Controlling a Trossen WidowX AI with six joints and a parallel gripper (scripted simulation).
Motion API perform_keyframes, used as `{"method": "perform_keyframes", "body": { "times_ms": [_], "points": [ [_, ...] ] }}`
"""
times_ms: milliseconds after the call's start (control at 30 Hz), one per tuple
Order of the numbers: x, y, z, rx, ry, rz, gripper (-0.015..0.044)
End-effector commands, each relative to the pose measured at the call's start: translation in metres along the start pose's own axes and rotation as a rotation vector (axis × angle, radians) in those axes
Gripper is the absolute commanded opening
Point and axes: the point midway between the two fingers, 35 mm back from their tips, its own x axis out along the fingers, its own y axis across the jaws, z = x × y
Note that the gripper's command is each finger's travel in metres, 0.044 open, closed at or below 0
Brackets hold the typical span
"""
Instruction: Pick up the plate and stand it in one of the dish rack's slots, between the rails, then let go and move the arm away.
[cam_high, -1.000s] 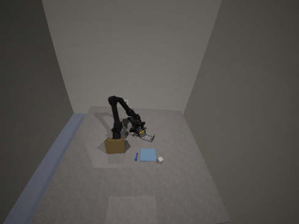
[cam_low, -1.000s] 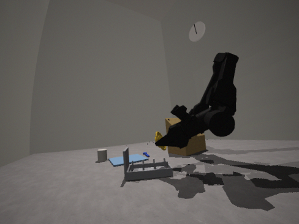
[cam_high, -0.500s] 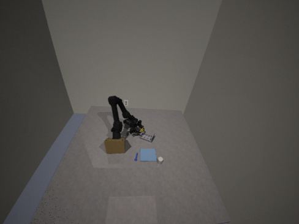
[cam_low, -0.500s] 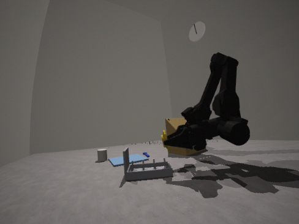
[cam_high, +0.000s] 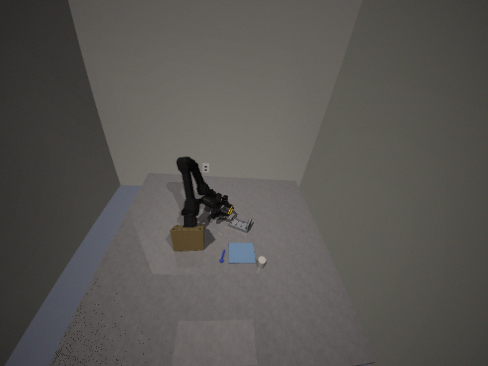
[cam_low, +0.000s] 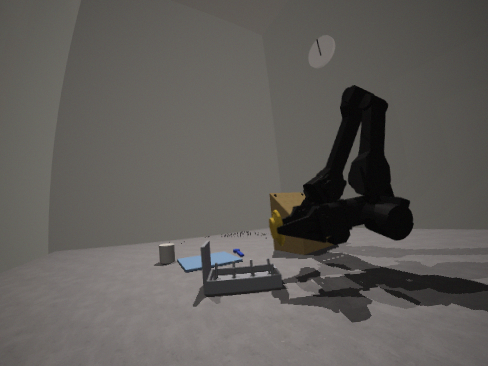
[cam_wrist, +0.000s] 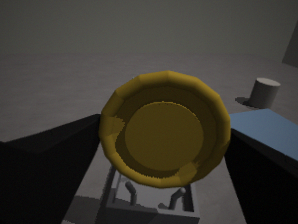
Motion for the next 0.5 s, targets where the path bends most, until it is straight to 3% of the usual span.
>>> {"method": "perform_keyframes", "body": {
  "times_ms": [0, 467],
  "points": [
    [0.002, -0.001, -0.002, 0.003, -0.008, 0.001, 0.0],
    [0.024, 0.0, -0.027, 0.008, -0.004, 0.001, 0.0]
  ]
}}
